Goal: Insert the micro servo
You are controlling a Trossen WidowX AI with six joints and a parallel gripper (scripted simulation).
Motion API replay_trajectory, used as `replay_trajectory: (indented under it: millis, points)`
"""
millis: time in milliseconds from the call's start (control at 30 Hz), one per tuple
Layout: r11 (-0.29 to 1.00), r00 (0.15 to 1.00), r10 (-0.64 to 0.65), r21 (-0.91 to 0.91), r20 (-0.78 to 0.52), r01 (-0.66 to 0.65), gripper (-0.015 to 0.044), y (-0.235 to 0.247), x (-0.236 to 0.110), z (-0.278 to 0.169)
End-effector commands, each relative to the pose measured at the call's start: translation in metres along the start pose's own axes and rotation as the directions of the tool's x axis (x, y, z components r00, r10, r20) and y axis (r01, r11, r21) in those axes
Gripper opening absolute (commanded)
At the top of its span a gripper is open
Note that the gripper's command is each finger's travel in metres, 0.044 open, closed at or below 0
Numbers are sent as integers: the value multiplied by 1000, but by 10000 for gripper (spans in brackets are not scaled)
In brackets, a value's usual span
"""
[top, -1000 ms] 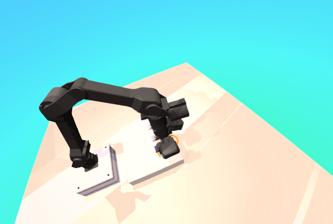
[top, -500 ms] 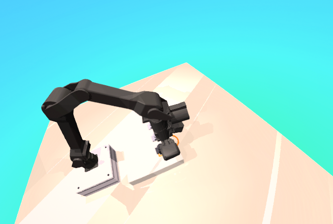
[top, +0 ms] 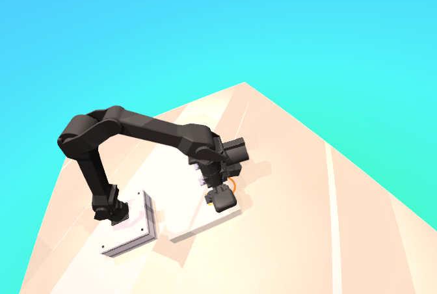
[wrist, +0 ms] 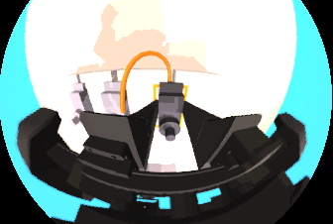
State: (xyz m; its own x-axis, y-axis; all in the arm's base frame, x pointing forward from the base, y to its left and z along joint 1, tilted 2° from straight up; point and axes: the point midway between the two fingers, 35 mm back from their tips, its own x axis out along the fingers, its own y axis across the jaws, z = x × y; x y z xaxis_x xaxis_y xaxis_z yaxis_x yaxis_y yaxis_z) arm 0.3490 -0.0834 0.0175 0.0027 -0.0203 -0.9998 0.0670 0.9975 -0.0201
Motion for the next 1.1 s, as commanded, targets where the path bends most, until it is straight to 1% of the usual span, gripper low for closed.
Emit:
replay_trajectory:
  millis: [0, 133, 233, 333, 500, 567, 633, 800, 833, 933, 1067]
  points:
    - [1000, 1000, -1, -3, 3, 1, 79, 0, 0, 0]
    - [1000, 1000, -1, -3, 3, 1, 184, 0, 0, 0]
    - [1000, 1000, -1, -3, 3, 1, 187, 0, -7, 0]
    - [1000, 1000, -1, -3, 3, 1, 187, 0, -32, -2]
    - [1000, 1000, -1, -3, 3, 1, 187, 1, -35, -2]
    - [1000, 1000, -2, -2, 10, 2, 240, 0, -37, -7]
    - [1000, 1000, -2, -2, 8, 2, 292, -1, -47, -18]
    - [1000, 1000, -1, -3, 1, 1, 424, -2, -80, -68]
    - [1000, 1000, -1, -3, -1, 1, 440, -2, -86, -80]
    - [1000, 1000, -1, -3, -5, 1, 440, 0, -97, -107]
    - [1000, 1000, -1, -3, -5, 1, 440, 0, -98, -108]
